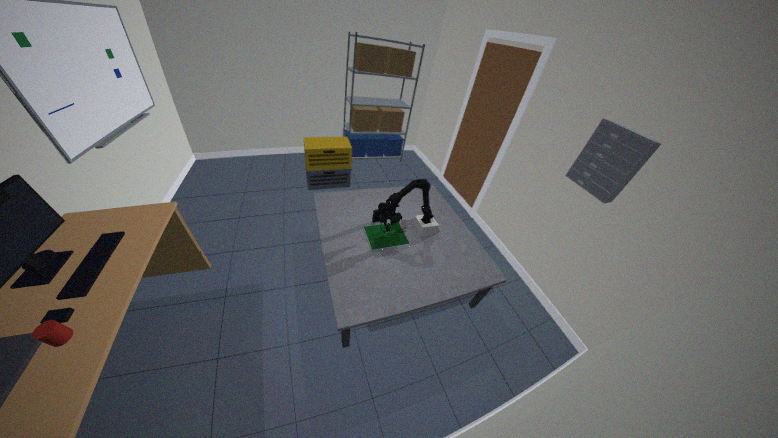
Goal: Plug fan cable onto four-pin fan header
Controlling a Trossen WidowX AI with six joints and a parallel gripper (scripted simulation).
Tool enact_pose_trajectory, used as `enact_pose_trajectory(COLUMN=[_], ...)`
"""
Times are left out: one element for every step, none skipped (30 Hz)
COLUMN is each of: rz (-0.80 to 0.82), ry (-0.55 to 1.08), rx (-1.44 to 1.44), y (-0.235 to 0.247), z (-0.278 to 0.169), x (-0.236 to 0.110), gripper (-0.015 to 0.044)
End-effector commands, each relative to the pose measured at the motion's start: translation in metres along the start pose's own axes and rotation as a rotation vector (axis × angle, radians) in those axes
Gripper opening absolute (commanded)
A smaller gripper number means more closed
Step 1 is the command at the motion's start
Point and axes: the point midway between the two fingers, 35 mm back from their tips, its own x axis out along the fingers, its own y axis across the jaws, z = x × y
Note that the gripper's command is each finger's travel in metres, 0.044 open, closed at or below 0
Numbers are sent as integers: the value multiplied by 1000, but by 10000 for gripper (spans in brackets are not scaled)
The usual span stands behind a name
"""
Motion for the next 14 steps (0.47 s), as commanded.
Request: enact_pose_trajectory(rz=[15, 15, 14, 14, 14, 14, 14, 14, 14, 14, 14, 14, 14, 14], ry=[-3, -4, -5, -7, -8, -9, -11, -12, -12, -13, -13, -13, -13, -13], rx=[3, 3, 3, 3, 3, 3, 3, 3, 3, 3, 3, 3, 3, 3], y=[3, 1, -2, -4, -6, -7, -8, -7, -7, -6, -6, -6, -6, -6], z=[3, 10, 22, 37, 53, 68, 84, 100, 112, 120, 122, 122, 122, 122], x=[-3, -3, -3, -3, -3, -4, -4, -4, -4, -4, -4, -4, -4, -4], gripper=[260, 260, 260, 260, 260, 260, 260, 260, 260, 260, 260, 260, 260, 260])
